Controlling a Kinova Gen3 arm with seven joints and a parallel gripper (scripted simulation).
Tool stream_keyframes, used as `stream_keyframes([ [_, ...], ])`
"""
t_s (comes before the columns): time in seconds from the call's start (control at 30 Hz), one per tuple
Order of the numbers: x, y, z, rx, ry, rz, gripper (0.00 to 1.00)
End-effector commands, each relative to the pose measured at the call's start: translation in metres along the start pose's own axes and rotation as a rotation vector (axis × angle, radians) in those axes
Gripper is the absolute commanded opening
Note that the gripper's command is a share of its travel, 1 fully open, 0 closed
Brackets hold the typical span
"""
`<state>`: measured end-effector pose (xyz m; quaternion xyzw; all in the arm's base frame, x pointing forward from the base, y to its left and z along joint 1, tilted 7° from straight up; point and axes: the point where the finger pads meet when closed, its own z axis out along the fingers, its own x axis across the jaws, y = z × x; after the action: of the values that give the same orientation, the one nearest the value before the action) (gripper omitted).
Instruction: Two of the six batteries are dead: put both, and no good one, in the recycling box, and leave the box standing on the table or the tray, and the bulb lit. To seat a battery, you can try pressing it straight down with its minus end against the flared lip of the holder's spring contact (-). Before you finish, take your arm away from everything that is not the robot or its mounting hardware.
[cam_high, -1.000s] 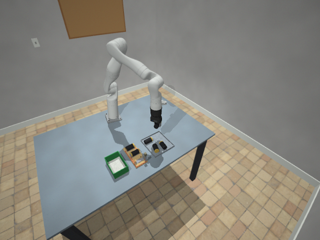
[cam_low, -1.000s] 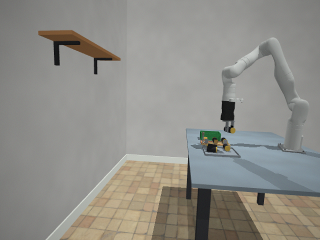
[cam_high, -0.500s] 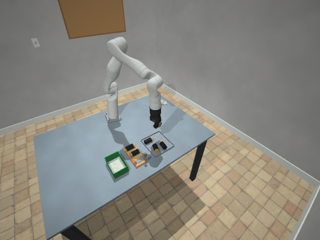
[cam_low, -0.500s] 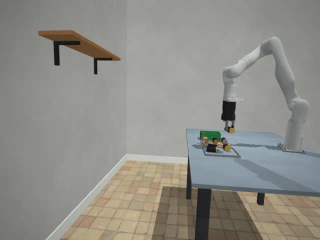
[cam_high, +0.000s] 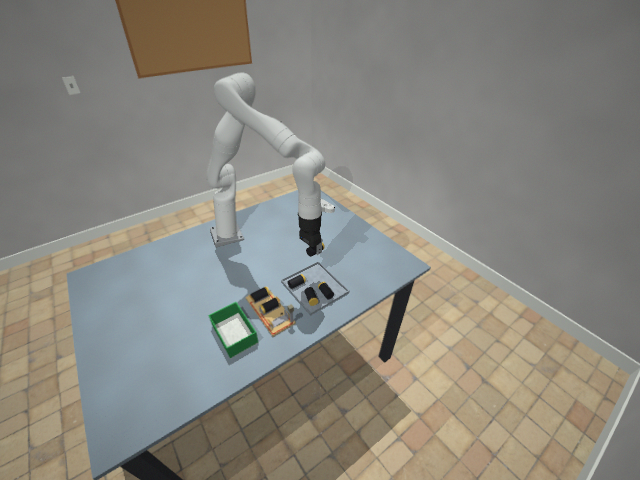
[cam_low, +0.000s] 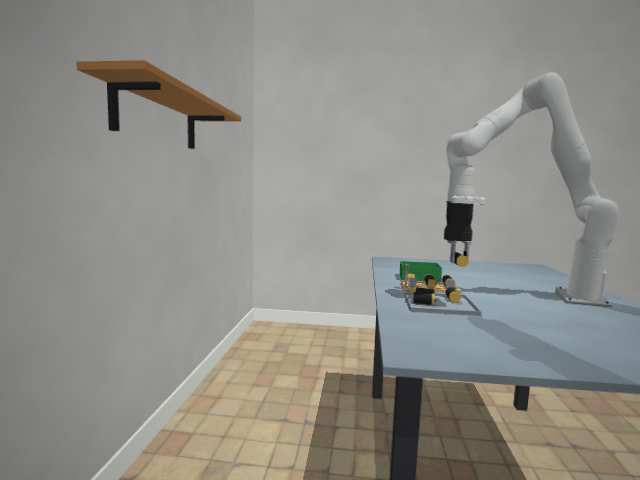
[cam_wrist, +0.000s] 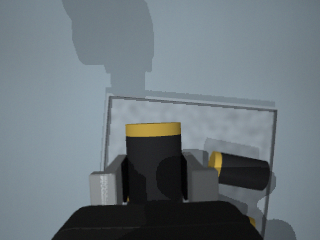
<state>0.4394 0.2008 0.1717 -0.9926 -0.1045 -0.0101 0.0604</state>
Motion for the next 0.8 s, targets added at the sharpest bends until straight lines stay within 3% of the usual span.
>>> stream_keyframes([
  [0.0, 0.0001, -0.001, -0.0013, -0.001, 0.003, 0.016, 0.57],
  [0.77, 0.0001, -0.001, -0.0013, -0.001, 0.003, 0.108, 0.57],
])
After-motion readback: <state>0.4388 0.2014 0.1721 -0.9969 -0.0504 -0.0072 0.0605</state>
